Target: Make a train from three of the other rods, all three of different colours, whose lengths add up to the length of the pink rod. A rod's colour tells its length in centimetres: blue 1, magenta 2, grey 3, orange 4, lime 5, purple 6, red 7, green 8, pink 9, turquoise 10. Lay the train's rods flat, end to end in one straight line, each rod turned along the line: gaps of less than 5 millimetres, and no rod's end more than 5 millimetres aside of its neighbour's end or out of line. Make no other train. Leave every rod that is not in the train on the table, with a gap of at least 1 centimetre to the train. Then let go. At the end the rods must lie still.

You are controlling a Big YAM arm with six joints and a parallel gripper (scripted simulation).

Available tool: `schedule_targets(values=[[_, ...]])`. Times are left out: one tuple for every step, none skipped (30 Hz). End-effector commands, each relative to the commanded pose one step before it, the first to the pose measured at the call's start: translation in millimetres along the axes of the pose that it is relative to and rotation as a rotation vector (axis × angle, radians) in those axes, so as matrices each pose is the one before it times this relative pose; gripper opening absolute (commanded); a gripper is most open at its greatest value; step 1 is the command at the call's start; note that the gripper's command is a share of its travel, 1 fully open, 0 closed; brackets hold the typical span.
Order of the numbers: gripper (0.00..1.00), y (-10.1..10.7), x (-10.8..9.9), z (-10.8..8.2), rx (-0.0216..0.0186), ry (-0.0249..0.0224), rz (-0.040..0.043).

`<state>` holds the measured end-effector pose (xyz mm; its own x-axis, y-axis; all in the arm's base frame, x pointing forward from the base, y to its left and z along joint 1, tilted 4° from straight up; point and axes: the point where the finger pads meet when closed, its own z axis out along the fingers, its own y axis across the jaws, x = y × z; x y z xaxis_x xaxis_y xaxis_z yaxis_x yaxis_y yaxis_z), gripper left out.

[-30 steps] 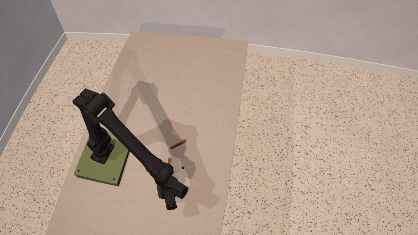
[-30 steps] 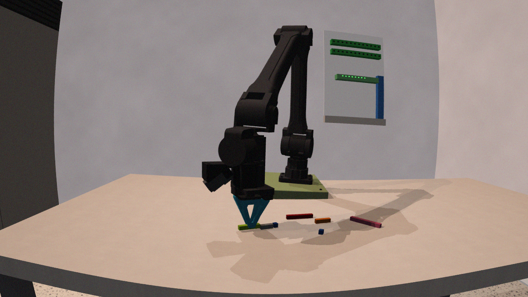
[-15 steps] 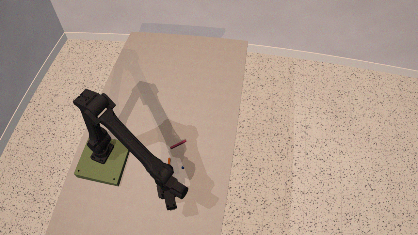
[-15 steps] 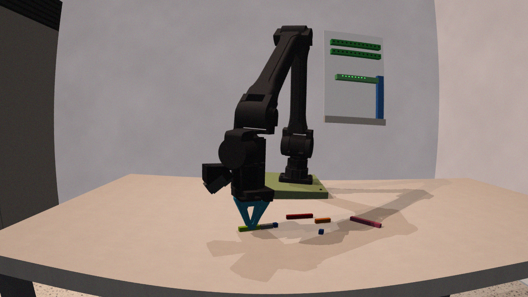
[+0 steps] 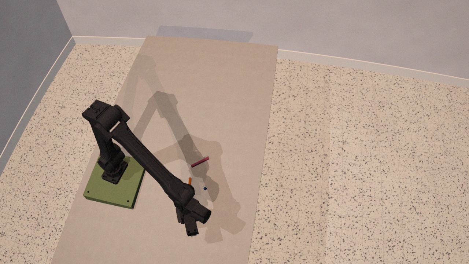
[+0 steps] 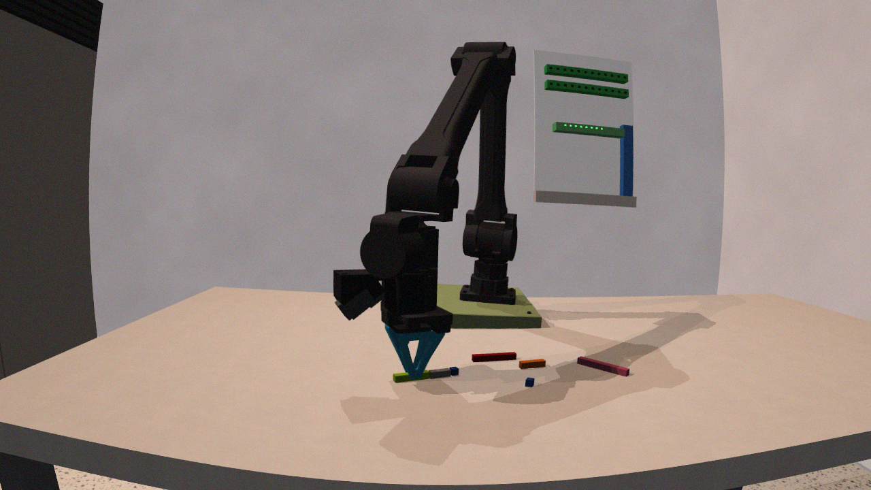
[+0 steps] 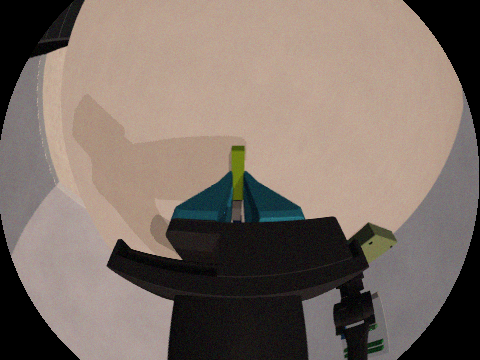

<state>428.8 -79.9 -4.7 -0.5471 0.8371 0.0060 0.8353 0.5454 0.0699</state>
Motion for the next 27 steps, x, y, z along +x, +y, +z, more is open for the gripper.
schedule_targets(values=[[0.04,3.52,1.7,-0.03,-0.00455,-0.00737,-0.00015],[0.04,0.0,0.0,0.0,0.0,0.0,0.0],[0.04,0.0,0.0,0.0,0.0,0.0,0.0],[0.04,0.0,0.0,0.0,0.0,0.0,0.0],[0.04,0.0,0.0,0.0,0.0,0.0,0.0],[0.04,0.0,0.0,0.0,0.0,0.0,0.0],[0.04,0.0,0.0,0.0,0.0,0.0,0.0],[0.04,0.0,0.0,0.0,0.0,0.0,0.0],[0.04,0.0,0.0,0.0,0.0,0.0,0.0],[0.04,0.0,0.0,0.0,0.0,0.0,0.0],[0.04,0.0,0.0,0.0,0.0,0.0,0.0],[0.04,0.0,0.0,0.0,0.0,0.0,0.0],[0.04,0.0,0.0,0.0,0.0,0.0,0.0],[0.04,0.0,0.0,0.0,0.0,0.0,0.0],[0.08,0.0,0.0,0.0,0.0,0.0,0.0],[0.08,0.0,0.0,0.0,0.0,0.0,-0.00001],[0.08,0.0,0.0,0.0,0.0,0.0,0.0],[0.12,0.0,0.0,0.0,0.0,0.0,0.0],[0.12,0.0,0.0,0.0,0.0,0.0,-0.00016],[0.12,0.0,0.0,0.0,0.0,0.0,0.0],[0.16,0.0,0.0,0.0,0.0,0.0,0.0],[0.16,0.0,0.0,0.0,0.0,0.0,-0.00011],[0.16,0.0,0.0,0.0,0.0,0.0,0.0],[0.2,0.0,0.0,0.0,0.0,0.0,0.0],[0.2,0.0,0.0,0.0,0.0,0.0,-0.00009],[0.2,0.0,0.0,0.0,0.0,0.0,0.0],[0.23,0.0,0.0,0.0,0.0,0.0,0.0]])
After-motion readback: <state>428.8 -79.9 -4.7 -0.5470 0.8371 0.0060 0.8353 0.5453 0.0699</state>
